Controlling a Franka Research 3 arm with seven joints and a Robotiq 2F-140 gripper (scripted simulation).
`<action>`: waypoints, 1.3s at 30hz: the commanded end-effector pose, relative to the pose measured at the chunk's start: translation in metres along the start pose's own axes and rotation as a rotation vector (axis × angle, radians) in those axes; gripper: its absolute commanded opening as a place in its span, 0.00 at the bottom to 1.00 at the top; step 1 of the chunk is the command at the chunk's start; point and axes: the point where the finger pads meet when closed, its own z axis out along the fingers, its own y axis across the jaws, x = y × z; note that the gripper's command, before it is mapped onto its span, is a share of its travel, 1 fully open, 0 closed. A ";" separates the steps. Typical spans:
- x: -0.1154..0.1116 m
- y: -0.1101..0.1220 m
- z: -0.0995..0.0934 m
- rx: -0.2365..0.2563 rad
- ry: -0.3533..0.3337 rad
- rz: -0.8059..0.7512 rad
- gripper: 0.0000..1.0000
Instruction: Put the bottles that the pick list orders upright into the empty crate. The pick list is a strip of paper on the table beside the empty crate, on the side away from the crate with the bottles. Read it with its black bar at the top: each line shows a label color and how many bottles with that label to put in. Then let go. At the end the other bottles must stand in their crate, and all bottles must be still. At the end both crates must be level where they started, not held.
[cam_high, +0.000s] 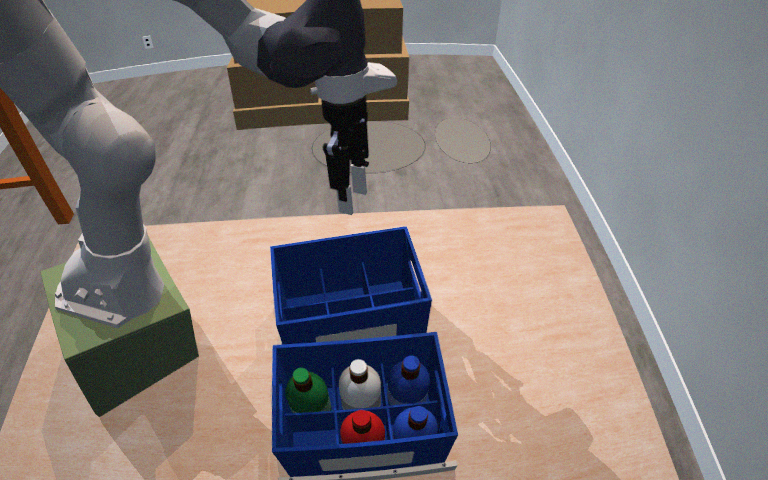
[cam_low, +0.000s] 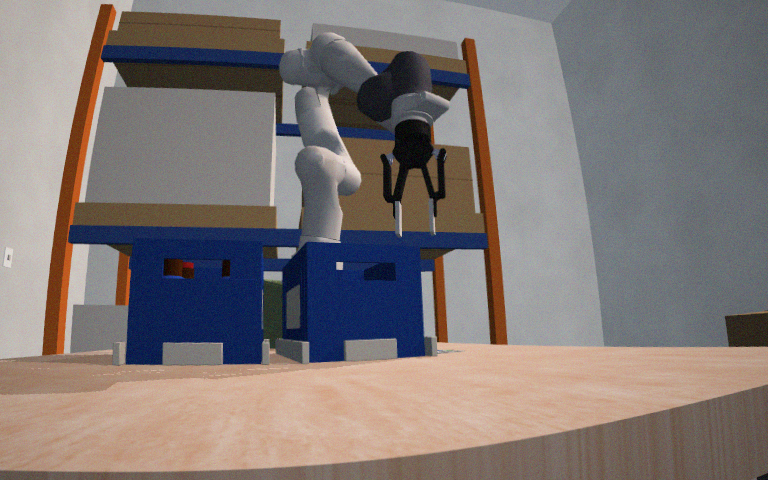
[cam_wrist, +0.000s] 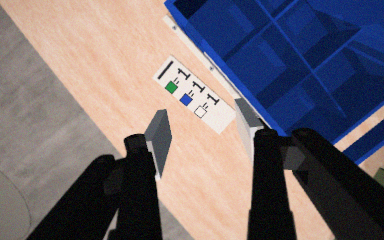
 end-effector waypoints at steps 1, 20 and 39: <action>0.000 0.000 0.000 0.010 -0.010 -0.156 0.38; 0.000 0.000 0.000 0.036 -0.027 -0.447 0.38; 0.000 0.000 0.000 0.042 -0.047 -0.703 0.38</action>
